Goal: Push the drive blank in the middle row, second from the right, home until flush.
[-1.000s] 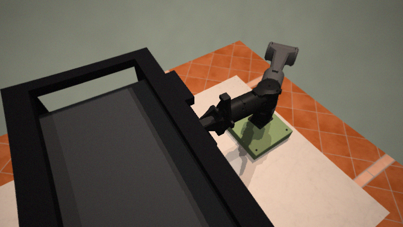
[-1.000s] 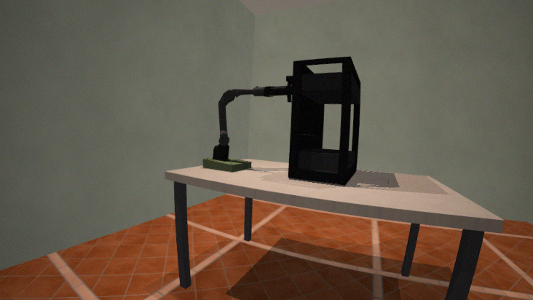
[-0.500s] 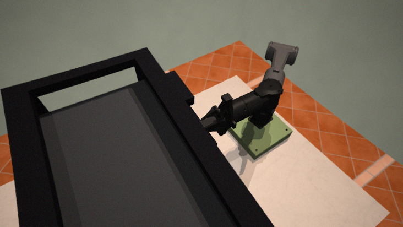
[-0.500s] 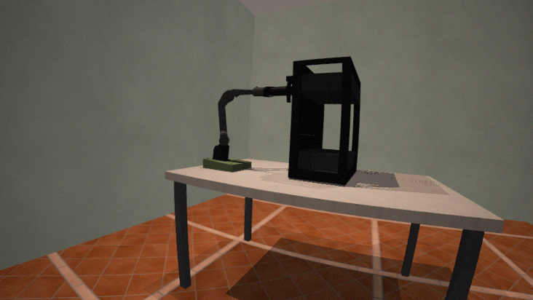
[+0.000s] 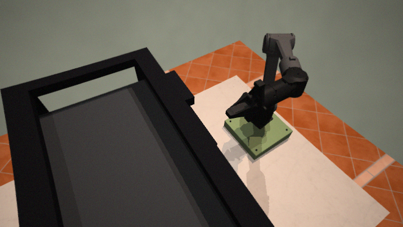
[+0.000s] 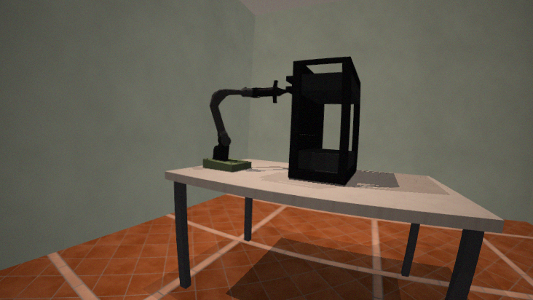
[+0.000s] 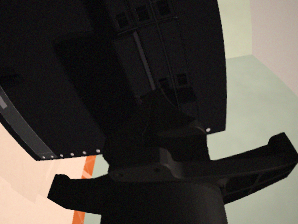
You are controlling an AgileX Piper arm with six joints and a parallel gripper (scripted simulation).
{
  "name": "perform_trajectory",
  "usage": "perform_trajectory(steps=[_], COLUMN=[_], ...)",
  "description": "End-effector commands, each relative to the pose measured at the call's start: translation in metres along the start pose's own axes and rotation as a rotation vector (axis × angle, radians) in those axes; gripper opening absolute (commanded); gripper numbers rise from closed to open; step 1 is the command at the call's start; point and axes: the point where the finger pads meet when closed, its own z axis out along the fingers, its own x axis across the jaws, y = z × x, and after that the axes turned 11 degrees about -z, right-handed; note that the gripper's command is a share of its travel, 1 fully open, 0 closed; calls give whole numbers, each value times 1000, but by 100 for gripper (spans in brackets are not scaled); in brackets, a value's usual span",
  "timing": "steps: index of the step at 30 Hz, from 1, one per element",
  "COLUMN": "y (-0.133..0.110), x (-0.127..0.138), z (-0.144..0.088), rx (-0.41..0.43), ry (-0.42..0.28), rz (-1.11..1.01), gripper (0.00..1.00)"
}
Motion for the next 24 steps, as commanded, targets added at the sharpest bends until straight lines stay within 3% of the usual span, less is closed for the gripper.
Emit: perform_trajectory(steps=[1, 24], y=[0, -4], x=[0, -4], z=[-6, -12], rx=[2, 2], ry=[-2, -2], rz=[1, 1], gripper=[0, 0])
